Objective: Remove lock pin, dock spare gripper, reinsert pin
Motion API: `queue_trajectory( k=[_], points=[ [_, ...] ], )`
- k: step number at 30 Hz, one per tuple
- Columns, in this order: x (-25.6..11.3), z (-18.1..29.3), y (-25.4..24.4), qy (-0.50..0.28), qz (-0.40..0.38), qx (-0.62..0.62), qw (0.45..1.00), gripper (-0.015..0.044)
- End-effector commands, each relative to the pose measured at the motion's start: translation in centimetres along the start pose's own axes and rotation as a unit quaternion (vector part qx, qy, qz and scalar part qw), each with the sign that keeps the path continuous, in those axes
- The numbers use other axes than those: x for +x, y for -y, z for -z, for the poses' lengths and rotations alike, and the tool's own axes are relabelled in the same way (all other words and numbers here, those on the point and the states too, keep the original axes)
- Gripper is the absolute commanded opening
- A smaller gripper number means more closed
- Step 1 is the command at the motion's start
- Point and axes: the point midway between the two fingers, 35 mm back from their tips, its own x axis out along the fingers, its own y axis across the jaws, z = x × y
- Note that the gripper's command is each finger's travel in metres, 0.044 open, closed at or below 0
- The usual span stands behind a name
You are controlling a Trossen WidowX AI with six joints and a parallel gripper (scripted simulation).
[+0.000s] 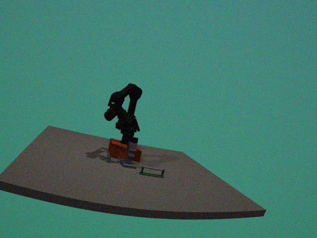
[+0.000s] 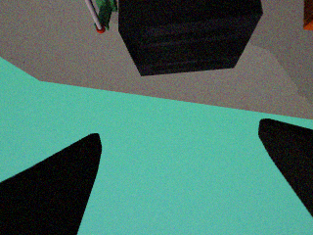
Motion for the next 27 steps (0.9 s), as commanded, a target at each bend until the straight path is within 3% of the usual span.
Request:
queue_trajectory(
  k=[1,19,27],
  points=[
    [-0.4,0.8,-0.2,0.007,-0.010,0.004,1.000,0.0440],
    [-1.3,2.2,-0.6,0.029,-0.029,0.000,0.999,0.0440],
    [3.5,7.4,2.1,0.033,-0.030,0.003,0.999,0.0230]
  ],
)
